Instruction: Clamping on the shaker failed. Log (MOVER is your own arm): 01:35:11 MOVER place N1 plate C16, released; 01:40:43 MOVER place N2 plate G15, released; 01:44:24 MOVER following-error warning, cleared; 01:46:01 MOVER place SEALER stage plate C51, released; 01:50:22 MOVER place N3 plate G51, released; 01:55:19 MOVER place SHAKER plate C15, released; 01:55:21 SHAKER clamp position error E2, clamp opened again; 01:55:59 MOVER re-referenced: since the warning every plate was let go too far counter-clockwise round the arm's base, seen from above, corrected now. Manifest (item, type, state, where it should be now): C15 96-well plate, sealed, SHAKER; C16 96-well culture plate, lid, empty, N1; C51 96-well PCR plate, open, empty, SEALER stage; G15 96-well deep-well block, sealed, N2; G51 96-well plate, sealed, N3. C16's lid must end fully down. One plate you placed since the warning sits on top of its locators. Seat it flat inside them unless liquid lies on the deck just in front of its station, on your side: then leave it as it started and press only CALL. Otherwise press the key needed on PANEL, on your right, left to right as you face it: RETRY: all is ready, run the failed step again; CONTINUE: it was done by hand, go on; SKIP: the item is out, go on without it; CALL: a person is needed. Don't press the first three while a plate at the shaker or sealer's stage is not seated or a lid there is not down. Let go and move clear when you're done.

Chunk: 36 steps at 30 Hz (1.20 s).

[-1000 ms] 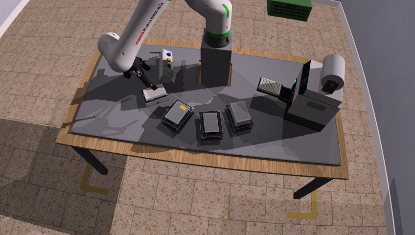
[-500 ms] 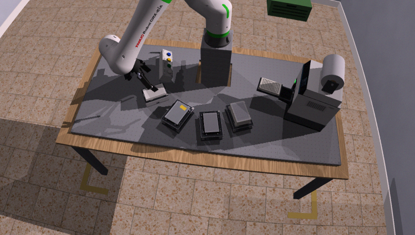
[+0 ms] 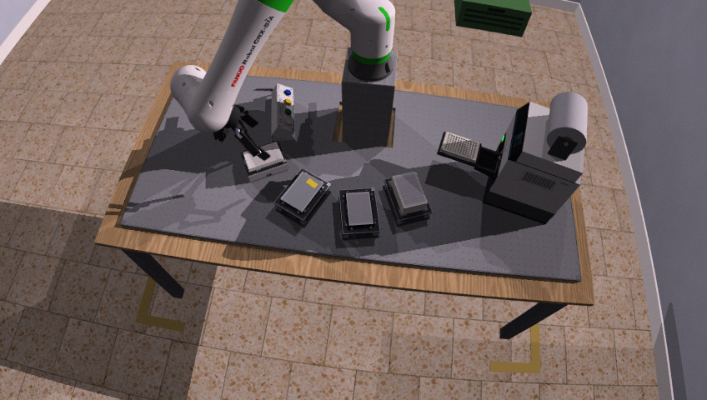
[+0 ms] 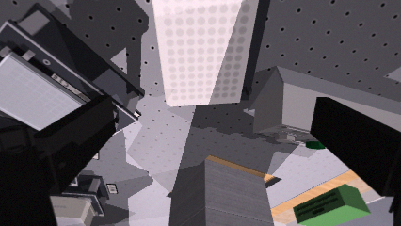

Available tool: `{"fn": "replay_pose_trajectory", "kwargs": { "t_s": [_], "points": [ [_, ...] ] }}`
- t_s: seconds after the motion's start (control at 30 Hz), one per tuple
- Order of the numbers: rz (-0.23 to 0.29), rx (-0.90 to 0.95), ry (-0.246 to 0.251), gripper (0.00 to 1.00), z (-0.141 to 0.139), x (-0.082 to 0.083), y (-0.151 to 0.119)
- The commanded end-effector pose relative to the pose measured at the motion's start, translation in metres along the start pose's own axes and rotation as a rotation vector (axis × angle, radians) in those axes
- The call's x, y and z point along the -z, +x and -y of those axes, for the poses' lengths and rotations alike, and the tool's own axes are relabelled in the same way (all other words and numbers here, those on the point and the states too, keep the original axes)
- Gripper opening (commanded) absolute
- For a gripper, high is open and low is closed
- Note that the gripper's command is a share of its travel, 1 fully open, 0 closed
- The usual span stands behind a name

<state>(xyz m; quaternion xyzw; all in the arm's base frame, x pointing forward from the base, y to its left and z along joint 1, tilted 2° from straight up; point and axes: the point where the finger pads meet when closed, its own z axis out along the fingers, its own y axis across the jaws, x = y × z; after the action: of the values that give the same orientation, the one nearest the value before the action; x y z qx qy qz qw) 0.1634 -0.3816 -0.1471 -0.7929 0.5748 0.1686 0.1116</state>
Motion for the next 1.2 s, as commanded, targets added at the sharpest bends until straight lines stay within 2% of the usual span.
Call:
{"fn": "replay_pose_trajectory", "kwargs": {
  "t_s": [0.0,0.17,1.17],
  "points": [
    [-0.002,0.0,0.0,1.0,0.0001,-0.0035,0.0026],
    [-0.002,0.0,0.0,1.0,0.0001,-0.0088,0.0051],
    [-0.002,0.0,0.0,1.0,0.0001,-0.0088,0.0051]
  ]
}}
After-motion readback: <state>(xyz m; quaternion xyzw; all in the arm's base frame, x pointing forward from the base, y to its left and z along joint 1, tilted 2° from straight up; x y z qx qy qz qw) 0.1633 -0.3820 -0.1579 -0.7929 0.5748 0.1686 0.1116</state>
